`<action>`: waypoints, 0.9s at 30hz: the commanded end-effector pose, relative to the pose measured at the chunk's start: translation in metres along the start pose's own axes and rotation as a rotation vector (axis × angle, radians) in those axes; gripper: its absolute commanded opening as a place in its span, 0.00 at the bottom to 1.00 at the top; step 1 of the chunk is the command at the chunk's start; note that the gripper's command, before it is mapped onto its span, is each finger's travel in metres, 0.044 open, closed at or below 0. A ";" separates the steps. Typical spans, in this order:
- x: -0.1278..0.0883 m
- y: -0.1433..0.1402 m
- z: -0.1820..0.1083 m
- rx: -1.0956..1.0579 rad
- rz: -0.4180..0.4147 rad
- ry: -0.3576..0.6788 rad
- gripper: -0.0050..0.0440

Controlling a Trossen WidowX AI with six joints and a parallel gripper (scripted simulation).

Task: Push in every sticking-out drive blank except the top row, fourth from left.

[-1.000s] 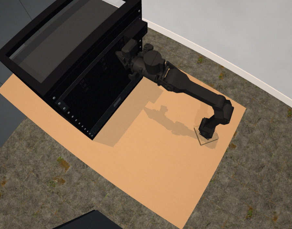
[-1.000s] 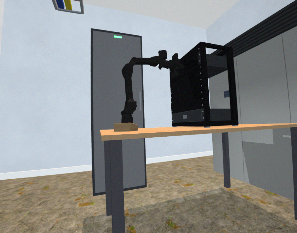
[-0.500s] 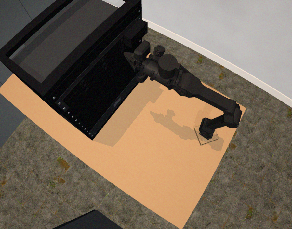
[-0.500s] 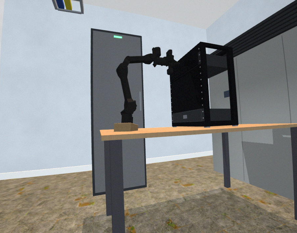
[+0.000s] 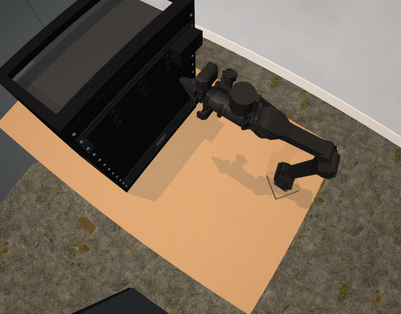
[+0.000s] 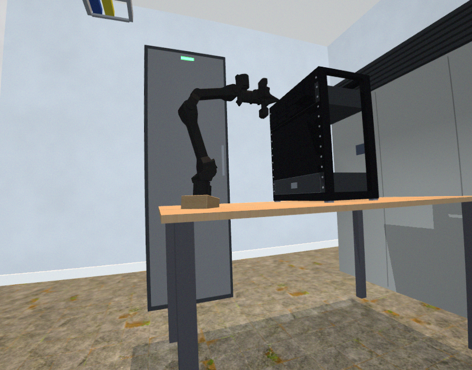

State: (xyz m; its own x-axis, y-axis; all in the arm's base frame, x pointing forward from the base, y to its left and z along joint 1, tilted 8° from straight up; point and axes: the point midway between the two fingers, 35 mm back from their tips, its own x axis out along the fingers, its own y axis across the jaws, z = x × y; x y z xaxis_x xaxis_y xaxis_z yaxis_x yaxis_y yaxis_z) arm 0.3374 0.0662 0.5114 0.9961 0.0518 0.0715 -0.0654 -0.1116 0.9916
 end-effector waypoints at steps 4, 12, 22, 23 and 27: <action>-0.006 0.005 0.001 0.003 0.014 -0.004 0.10; -0.006 0.005 0.003 0.003 0.014 -0.004 0.10; -0.007 0.001 0.019 0.003 0.014 -0.004 0.10; -0.007 0.000 0.022 0.003 0.014 -0.004 0.10; -0.007 -0.003 0.036 0.003 0.014 -0.004 0.10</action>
State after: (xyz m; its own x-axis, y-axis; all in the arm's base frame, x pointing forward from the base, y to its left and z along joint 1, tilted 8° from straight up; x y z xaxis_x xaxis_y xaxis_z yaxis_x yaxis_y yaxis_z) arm 0.3386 0.0437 0.5026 0.9970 0.0415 0.0655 -0.0608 -0.1064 0.9925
